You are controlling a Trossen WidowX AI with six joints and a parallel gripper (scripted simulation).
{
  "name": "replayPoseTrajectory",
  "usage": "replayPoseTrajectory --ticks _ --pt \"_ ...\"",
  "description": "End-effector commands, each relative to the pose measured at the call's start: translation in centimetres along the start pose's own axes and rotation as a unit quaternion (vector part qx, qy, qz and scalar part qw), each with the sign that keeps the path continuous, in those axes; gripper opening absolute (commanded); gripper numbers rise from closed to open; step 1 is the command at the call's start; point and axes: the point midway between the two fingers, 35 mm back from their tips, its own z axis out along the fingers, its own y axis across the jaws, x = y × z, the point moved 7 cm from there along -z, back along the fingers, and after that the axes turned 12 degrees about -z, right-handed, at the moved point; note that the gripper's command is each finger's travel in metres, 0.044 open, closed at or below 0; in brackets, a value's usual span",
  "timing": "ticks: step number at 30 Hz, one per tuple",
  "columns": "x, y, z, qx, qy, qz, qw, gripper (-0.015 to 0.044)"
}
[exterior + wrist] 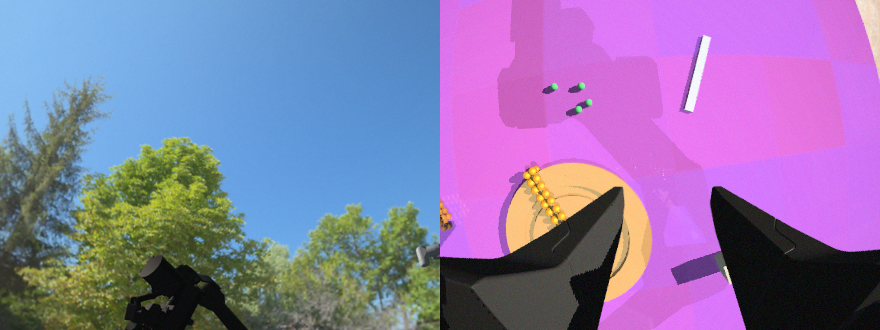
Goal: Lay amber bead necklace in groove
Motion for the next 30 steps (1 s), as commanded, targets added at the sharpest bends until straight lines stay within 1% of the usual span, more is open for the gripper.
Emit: replayPoseTrajectory --ticks 1,12,23,27,30 --pt "-0.8 1.7 1.3 -0.018 0.02 -0.041 0.999 0.02" --pt "-2.4 7.9 5.7 -0.073 0.083 -0.161 0.981 0.02" --pt "-1.9 14.7 10.2 -0.132 0.146 -0.27 0.943 0.02" --pt "-1.8 15.1 10.6 -0.135 0.15 -0.276 0.94 0.02" --pt "-1.4 15.3 11.6 -0.135 0.15 -0.276 0.94 0.02"
